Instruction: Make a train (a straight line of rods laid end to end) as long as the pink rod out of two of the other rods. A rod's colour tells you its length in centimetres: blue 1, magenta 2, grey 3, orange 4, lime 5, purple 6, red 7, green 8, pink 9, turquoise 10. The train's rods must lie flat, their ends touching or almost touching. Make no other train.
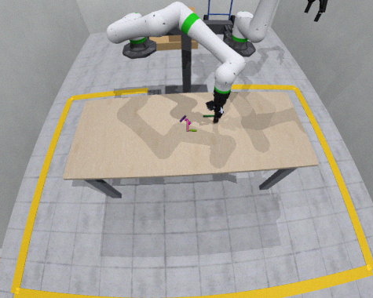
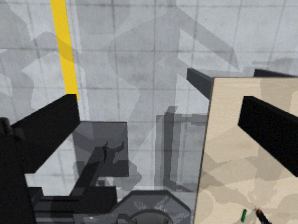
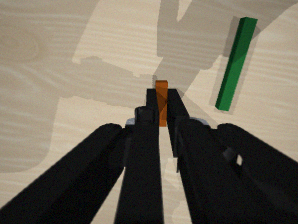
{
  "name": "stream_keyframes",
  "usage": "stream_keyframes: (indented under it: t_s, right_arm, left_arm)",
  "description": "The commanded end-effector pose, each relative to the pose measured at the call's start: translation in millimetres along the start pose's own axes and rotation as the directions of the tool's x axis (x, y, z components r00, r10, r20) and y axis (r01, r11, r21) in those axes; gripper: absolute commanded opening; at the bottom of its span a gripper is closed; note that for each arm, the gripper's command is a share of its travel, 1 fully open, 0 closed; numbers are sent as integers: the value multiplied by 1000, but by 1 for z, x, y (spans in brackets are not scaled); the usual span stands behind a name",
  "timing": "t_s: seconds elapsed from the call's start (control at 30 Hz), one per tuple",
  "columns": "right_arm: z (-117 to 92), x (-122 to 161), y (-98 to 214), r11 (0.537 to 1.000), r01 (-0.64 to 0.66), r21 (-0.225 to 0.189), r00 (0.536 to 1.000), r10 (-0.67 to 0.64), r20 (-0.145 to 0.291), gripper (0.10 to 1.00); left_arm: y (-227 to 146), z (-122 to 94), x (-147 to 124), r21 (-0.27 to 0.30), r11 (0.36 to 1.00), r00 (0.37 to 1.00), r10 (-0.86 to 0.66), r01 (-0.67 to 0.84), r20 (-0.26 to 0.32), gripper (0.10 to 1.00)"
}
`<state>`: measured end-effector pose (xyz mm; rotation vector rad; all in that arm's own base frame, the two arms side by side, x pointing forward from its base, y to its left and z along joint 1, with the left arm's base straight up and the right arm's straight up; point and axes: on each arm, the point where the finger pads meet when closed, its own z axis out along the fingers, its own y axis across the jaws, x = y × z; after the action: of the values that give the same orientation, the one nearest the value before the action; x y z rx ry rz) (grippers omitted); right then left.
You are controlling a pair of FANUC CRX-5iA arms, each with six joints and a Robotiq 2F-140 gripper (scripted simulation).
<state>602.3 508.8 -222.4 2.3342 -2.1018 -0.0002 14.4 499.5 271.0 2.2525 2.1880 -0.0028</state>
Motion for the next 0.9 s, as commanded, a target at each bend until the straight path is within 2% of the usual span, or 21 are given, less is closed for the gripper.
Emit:
stream_keyframes:
  t_s: [0.0,0.87]
  right_arm:
    - [-2,-1,-1,1000,0,3,1000,0,1,124]
    - [5,-1,-1,1000,0,3,1000,0,1,124]
  left_arm:
    - [0,-1,0,0,1000,1000,0,0,-2,1000]
    - [0,-1,0,0,1000,1000,0,0,-2,1000]
